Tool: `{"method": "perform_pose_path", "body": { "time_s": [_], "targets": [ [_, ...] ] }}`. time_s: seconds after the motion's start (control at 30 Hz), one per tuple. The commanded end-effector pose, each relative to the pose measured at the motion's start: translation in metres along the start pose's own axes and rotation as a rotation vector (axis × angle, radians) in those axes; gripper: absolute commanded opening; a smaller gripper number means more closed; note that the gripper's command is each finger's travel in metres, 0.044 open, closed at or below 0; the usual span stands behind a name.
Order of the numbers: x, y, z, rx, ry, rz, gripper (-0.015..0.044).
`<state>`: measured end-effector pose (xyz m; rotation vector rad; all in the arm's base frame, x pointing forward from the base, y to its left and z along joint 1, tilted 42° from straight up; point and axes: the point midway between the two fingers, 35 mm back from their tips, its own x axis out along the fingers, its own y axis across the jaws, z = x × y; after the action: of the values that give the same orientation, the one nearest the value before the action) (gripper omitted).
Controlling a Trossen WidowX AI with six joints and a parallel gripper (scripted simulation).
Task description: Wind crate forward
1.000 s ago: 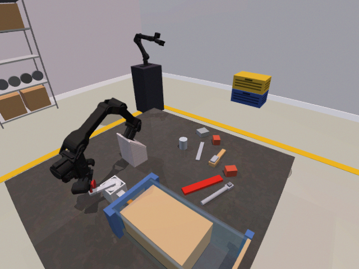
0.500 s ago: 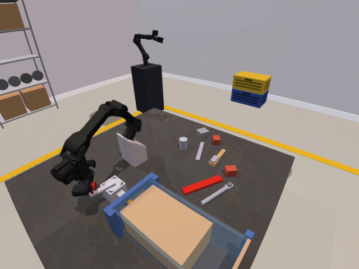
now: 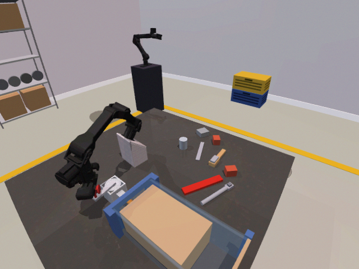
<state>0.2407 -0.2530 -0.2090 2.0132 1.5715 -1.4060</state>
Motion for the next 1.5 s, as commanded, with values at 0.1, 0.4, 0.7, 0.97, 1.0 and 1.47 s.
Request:
{"method": "perform_pose_path", "body": {
  "time_s": [0.1, 0.4, 0.7, 0.97, 1.0, 1.47],
  "targets": [
    [0.003, 0.012, -0.021, -0.013, 0.025, 0.008, 0.0],
    [0.003, 0.018, -0.033, -0.014, 0.026, 0.008, 0.0],
    [0.003, 0.022, -0.047, -0.014, 0.027, 0.008, 0.0],
    [0.002, 0.024, -0.059, -0.015, 0.028, 0.008, 0.0],
    [0.002, 0.024, -0.06, -0.015, 0.028, 0.008, 0.0],
    [0.002, 0.024, -0.081, -0.015, 0.03, 0.007, 0.0]
  ]
}}
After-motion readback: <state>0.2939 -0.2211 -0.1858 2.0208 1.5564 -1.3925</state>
